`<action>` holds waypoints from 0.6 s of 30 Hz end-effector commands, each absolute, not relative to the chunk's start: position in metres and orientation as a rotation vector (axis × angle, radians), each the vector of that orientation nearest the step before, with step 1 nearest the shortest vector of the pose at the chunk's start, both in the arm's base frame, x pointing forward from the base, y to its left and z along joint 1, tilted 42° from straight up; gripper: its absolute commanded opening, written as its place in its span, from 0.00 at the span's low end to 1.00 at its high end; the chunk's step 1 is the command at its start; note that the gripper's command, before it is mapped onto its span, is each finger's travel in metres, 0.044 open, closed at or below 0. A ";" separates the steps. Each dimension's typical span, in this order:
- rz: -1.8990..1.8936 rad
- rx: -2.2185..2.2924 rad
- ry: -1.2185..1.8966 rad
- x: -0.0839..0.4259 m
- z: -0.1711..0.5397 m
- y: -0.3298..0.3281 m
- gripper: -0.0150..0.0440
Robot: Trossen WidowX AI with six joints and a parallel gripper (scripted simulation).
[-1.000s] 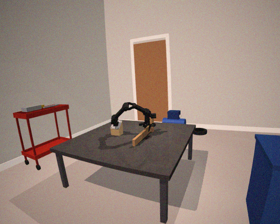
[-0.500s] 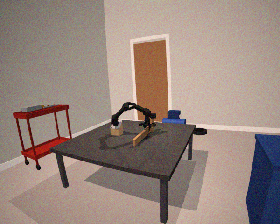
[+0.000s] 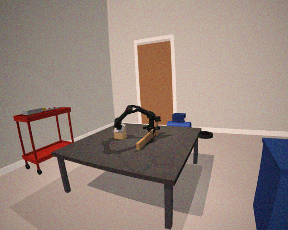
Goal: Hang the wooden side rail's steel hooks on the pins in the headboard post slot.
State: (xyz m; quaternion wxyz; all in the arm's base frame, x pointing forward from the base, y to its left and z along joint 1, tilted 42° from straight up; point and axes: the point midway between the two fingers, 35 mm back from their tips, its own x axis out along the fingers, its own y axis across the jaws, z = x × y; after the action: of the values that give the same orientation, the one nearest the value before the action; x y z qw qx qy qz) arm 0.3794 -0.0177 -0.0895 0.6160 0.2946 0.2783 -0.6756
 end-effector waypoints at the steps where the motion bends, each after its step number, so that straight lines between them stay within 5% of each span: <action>1: -1.541 0.680 0.647 0.381 -0.090 -0.011 0.25; 18: -1.541 0.680 0.647 0.382 -0.090 -0.009 0.25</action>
State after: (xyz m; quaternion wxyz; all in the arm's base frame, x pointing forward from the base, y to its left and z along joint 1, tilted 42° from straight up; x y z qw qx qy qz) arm 0.3796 -0.0163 -0.0904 0.6155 0.2941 0.2786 -0.6761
